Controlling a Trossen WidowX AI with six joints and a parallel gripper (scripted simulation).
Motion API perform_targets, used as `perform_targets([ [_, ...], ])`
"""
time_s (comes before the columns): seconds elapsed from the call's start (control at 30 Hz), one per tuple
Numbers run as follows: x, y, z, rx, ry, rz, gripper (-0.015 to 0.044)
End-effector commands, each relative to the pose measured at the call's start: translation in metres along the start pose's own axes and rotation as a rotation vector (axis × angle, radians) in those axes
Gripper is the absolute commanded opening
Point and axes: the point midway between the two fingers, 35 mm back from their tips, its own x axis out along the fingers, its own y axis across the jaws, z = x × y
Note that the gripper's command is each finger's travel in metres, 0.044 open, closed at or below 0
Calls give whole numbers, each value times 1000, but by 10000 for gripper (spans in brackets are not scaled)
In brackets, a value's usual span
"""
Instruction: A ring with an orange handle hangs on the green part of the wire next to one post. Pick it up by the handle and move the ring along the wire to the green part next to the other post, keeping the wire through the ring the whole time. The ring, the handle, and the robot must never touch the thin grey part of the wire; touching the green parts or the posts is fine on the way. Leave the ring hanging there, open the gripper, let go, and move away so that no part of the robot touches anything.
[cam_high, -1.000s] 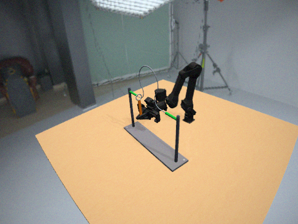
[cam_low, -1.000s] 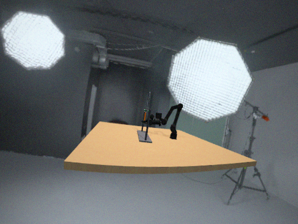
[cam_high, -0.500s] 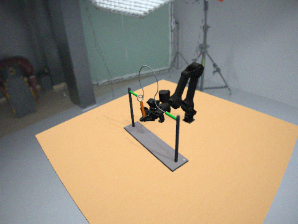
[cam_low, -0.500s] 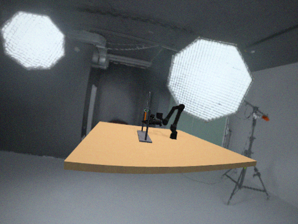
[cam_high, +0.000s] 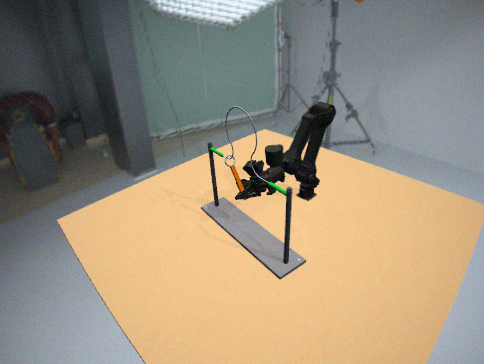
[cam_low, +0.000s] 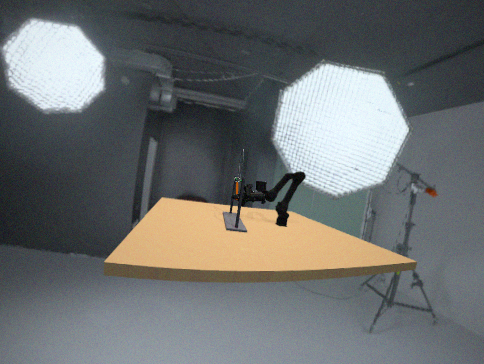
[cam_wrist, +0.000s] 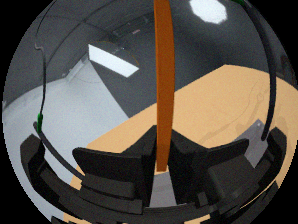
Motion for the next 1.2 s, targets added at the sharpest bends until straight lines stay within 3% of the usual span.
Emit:
perform_targets([
  [0.0, -3, 12, 6, 65, 20, 15, -150],
  [0.87, -51, 86, 39, 586, 382, 200, -150],
  [1.17, -60, 100, 53, 714, 433, 264, -150],
])
